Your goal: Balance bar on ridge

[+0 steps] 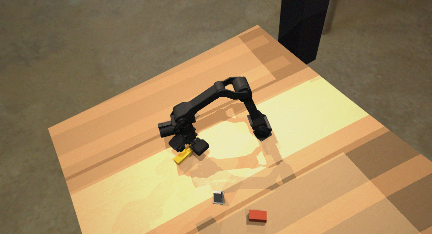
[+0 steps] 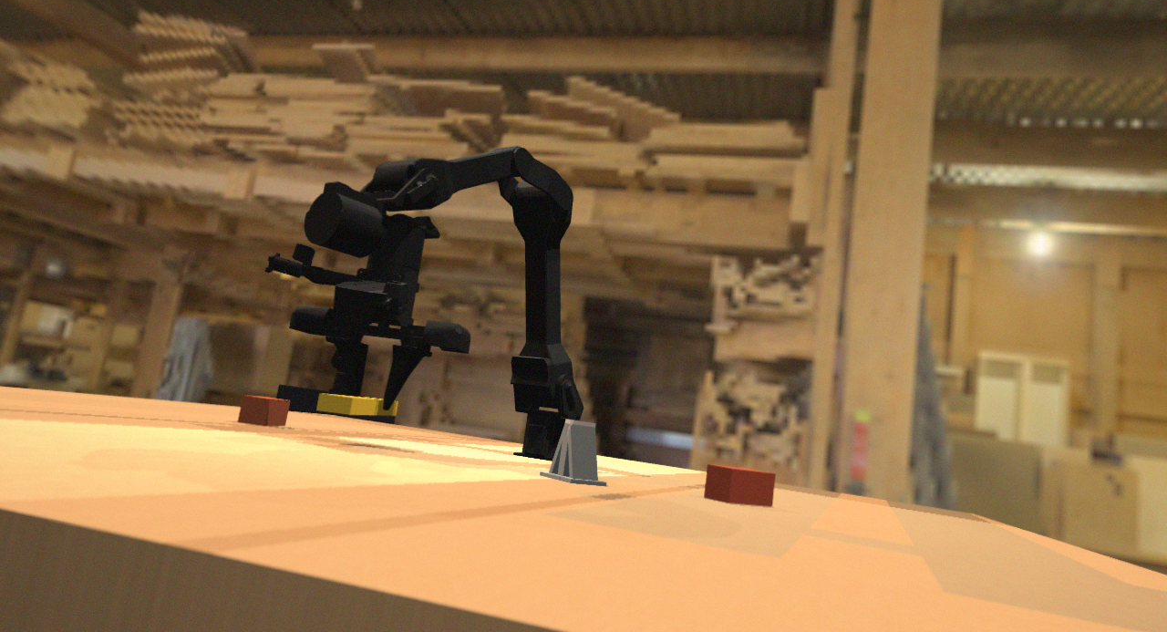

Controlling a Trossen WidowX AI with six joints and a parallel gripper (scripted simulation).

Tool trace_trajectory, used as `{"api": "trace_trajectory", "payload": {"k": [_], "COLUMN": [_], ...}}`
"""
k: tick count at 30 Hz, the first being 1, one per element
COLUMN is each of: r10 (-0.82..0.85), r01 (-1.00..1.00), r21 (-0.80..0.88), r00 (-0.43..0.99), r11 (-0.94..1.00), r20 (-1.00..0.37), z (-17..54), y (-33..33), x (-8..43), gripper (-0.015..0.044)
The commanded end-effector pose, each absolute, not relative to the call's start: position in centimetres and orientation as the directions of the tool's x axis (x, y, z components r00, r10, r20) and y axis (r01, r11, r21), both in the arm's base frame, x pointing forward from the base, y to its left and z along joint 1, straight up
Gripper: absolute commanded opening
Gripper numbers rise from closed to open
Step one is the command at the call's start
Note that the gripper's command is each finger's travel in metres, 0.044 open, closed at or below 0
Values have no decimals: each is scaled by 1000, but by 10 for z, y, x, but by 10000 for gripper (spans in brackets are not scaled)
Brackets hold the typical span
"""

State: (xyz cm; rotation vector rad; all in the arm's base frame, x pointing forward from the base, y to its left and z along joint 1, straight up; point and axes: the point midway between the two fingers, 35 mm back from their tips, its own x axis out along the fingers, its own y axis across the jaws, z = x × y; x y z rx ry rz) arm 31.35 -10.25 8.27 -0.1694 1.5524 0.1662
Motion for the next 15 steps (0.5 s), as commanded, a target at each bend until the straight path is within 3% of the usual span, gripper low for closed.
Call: {"api": "trace_trajectory", "payload": {"k": [1, 15], "r10": [-7, -8], "r01": [-209, -207], "r21": [-12, -13], "r00": [26, 26], "r11": [978, 978], "r20": [-1000, -1000], "z": [98, 134], "y": [-104, -103], "x": [316, 314], "gripper": [0, 0]}}
